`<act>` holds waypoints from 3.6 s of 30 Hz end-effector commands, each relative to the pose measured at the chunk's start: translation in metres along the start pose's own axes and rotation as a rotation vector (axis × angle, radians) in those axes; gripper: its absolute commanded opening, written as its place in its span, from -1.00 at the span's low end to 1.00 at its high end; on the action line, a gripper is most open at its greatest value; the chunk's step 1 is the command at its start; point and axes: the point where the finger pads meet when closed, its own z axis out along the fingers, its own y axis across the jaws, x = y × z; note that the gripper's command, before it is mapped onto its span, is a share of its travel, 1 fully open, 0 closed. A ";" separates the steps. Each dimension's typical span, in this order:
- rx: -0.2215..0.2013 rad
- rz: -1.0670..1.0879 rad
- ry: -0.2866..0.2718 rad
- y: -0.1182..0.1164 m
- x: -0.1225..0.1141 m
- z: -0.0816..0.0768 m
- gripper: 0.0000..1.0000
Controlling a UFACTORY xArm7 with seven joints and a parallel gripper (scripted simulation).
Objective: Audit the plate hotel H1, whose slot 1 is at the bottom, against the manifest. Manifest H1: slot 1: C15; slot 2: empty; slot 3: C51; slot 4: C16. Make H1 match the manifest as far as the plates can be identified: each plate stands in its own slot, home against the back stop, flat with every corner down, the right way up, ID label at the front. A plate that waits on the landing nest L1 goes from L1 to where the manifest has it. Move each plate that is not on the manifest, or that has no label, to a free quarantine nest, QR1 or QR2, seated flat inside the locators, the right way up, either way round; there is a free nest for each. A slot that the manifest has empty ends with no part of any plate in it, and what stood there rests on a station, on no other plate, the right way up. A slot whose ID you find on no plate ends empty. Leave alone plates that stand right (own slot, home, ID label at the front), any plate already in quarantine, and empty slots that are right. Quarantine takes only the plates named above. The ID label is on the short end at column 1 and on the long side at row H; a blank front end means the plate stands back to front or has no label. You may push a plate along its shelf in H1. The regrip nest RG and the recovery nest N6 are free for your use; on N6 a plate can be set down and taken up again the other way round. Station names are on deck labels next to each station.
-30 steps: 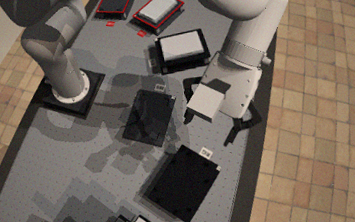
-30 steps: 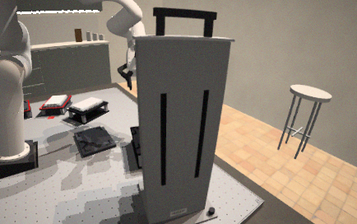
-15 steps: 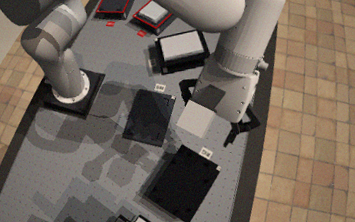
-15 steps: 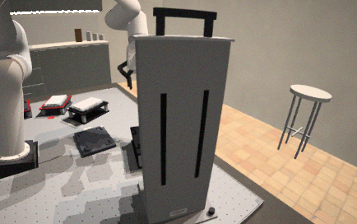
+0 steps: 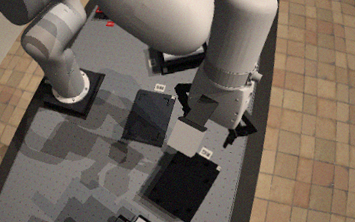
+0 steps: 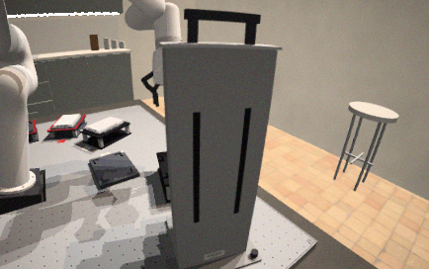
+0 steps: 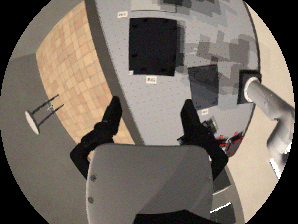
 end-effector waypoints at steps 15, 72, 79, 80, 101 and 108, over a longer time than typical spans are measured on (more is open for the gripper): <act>0.002 -0.003 -0.265 -0.001 -0.001 -0.001 1.00; -0.077 0.459 -0.330 0.047 -0.028 -0.078 1.00; -0.116 0.690 -0.323 0.071 -0.052 -0.087 1.00; -0.122 0.723 -0.321 0.074 -0.056 -0.088 1.00; -0.132 0.778 -0.319 0.143 -0.101 -0.104 1.00; -0.133 0.778 -0.319 0.175 -0.116 -0.109 1.00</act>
